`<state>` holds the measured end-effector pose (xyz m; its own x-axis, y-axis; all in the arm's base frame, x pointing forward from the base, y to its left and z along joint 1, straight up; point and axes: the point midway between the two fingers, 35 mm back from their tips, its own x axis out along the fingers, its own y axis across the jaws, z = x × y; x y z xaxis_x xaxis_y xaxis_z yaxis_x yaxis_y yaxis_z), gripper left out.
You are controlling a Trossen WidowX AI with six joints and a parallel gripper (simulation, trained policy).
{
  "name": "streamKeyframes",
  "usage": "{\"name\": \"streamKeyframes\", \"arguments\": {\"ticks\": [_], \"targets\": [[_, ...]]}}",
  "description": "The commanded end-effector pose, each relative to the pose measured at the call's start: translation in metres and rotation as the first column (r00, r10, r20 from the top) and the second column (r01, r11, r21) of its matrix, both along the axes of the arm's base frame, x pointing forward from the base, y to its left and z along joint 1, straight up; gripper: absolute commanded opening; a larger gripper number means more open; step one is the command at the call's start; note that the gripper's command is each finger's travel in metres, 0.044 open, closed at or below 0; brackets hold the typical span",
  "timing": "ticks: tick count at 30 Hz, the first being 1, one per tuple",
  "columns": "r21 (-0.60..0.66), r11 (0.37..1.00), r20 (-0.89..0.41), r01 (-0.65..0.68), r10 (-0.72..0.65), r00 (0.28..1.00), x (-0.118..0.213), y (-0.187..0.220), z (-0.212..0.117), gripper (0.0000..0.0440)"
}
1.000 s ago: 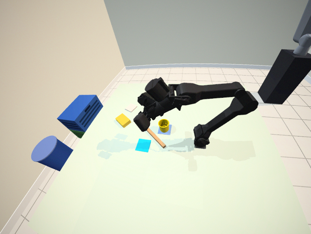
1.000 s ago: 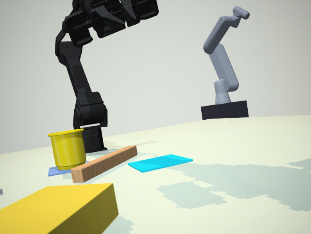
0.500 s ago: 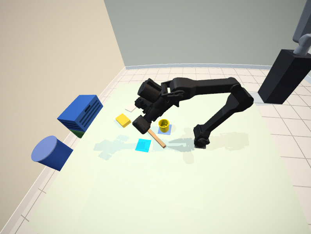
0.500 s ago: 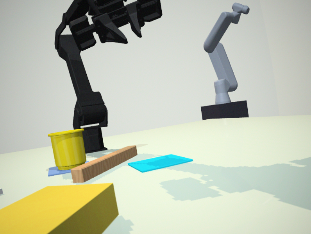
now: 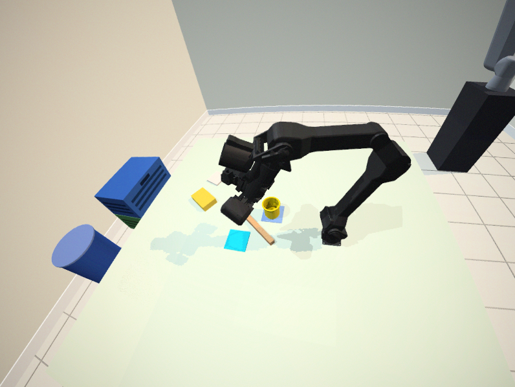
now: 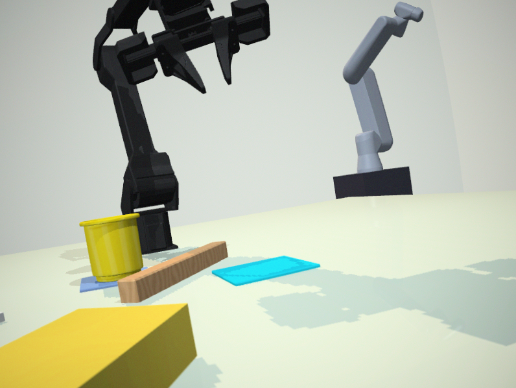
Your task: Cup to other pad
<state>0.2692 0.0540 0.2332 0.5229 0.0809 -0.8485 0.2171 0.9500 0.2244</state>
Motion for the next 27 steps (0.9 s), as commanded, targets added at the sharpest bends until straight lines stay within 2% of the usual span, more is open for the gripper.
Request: {"name": "streamKeyframes", "arguments": {"ticks": [1, 27], "targets": [[-0.017, 1.000, -0.065, 0.003, -0.004, 0.998, -0.003, -0.002, -0.004, 0.0130], [-0.132, 0.990, -0.416, -0.039, -0.020, 0.909, -0.022, -0.030, -0.036, 0.0125]]}}
